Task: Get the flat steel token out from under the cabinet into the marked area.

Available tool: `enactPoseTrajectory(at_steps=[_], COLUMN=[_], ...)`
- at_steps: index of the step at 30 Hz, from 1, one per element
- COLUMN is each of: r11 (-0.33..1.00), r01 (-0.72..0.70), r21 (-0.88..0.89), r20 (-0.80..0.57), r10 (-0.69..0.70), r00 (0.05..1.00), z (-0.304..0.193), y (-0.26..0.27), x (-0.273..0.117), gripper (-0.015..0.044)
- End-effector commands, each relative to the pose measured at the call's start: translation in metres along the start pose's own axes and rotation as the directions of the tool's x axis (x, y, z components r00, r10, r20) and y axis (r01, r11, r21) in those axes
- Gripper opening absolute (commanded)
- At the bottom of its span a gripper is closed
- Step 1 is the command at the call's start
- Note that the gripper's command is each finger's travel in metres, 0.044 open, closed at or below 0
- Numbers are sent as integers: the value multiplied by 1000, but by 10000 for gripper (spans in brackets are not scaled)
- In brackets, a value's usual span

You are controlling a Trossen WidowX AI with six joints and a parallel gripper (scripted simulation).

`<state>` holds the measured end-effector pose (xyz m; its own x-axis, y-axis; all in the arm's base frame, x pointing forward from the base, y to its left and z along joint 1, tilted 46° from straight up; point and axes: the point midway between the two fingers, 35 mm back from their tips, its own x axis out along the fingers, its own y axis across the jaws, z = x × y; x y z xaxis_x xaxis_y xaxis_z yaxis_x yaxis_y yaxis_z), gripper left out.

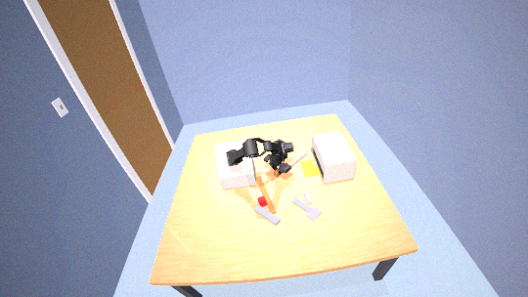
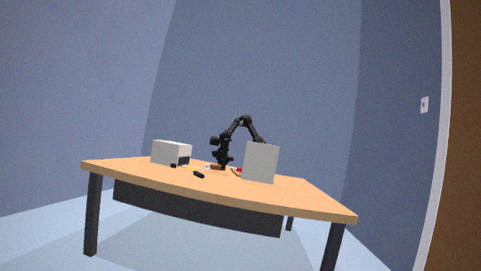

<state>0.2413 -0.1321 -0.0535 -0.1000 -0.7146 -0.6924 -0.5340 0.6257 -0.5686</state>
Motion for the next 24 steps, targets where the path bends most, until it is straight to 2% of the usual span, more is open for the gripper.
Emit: enactPoseTrajectory(at_steps=[1,24], r11=[1000,1000], r01=[7,6], r21=[5,5], r20=[15,16], r10=[-7,-6], r00=[1000,1000], z=[7,21], y=[4,26], x=[-3,-3], gripper=[0,0])
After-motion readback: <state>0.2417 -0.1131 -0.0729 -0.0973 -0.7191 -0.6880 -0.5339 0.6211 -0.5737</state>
